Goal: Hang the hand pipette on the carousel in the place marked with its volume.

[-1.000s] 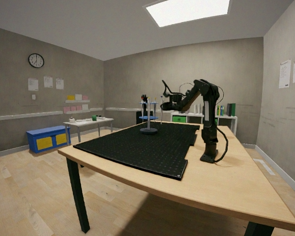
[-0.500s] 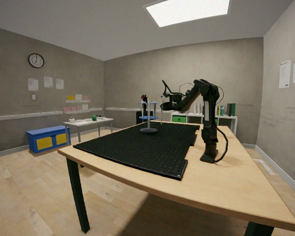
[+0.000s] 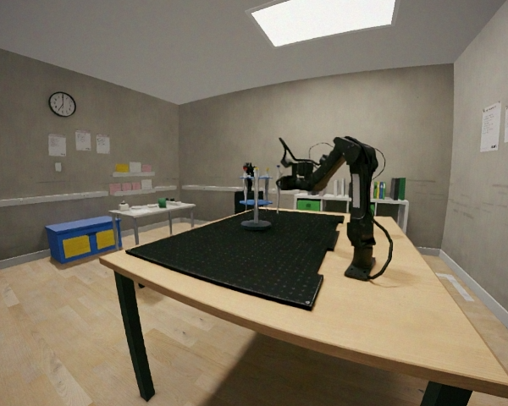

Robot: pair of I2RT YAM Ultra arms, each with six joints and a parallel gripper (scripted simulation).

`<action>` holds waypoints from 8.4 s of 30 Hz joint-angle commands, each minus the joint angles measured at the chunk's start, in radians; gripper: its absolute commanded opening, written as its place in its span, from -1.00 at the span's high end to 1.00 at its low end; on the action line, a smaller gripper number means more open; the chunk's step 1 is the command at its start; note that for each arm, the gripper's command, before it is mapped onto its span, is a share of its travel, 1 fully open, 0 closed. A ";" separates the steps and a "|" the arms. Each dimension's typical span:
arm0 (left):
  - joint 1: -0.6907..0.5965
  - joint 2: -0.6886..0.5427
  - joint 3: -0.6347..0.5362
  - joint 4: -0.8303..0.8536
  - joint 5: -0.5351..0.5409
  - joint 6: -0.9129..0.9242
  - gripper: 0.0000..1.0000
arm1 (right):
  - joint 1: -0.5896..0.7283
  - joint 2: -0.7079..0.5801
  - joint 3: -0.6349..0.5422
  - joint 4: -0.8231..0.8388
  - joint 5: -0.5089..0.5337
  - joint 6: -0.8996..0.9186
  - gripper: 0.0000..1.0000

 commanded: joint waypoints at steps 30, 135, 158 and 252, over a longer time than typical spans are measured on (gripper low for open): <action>0.004 -0.010 0.032 0.025 0.004 0.010 0.77 | -0.009 -0.004 0.015 0.013 -0.020 -0.005 -1.00; 0.058 0.107 0.140 -0.018 0.056 0.010 0.77 | -0.009 -0.004 0.015 0.013 -0.020 -0.005 -1.00; 0.066 0.111 0.183 -0.006 0.067 0.010 0.77 | -0.009 -0.004 0.015 0.013 -0.020 -0.005 -1.00; 0.093 0.169 0.259 -0.023 0.094 0.010 0.77 | -0.009 -0.004 0.015 0.013 -0.020 -0.005 -1.00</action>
